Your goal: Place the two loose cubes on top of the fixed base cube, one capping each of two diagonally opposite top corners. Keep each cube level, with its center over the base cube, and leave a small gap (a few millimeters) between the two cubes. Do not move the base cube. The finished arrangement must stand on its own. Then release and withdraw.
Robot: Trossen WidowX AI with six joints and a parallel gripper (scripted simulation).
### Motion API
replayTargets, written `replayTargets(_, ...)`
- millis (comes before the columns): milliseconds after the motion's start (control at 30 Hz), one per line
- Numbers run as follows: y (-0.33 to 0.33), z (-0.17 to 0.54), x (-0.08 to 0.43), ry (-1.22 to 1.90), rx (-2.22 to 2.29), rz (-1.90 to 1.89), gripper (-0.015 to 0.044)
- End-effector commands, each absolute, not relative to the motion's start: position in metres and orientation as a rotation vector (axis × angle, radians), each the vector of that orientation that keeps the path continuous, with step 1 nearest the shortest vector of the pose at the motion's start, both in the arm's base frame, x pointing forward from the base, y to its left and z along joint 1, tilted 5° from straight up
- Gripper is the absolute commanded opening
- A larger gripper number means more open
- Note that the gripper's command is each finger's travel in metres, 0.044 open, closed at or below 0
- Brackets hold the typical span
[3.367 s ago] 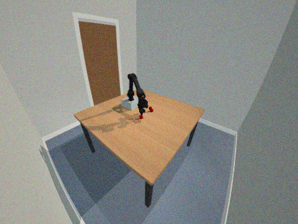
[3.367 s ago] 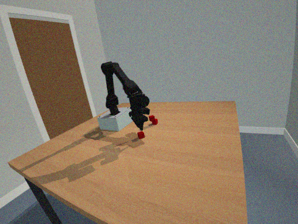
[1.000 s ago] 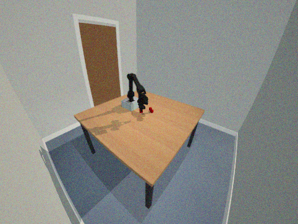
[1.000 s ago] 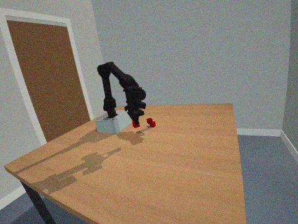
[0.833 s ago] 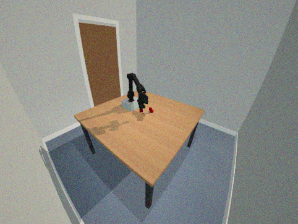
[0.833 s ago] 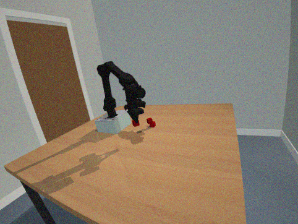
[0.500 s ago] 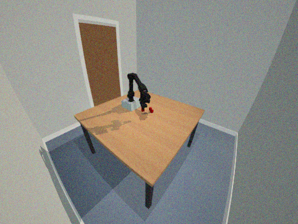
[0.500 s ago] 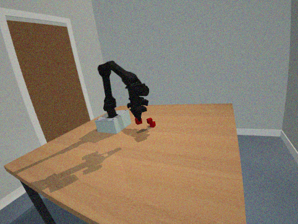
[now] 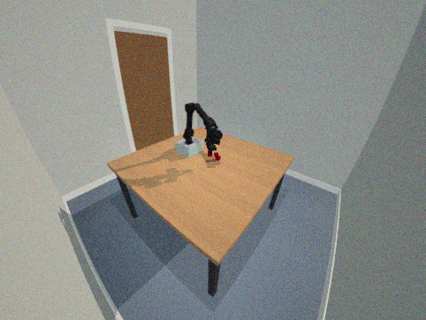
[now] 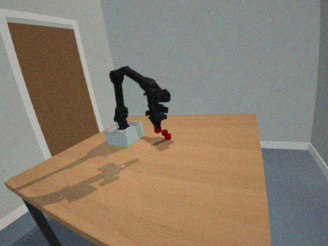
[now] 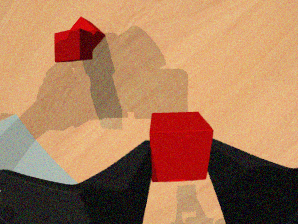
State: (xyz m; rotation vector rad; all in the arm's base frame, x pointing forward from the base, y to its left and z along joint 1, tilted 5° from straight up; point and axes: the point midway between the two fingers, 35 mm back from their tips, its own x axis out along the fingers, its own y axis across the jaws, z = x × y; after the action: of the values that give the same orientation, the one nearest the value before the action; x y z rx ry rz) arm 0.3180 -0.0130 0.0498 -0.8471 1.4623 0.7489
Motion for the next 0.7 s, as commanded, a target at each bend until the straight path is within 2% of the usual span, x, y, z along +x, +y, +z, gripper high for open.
replayTargets(0,0.001,0.048,0.318,1.462,-0.84,0.748,0.0105)
replayTargets(667,0.063,0.04,0.314,1.465,-0.822,0.737,0.0105)
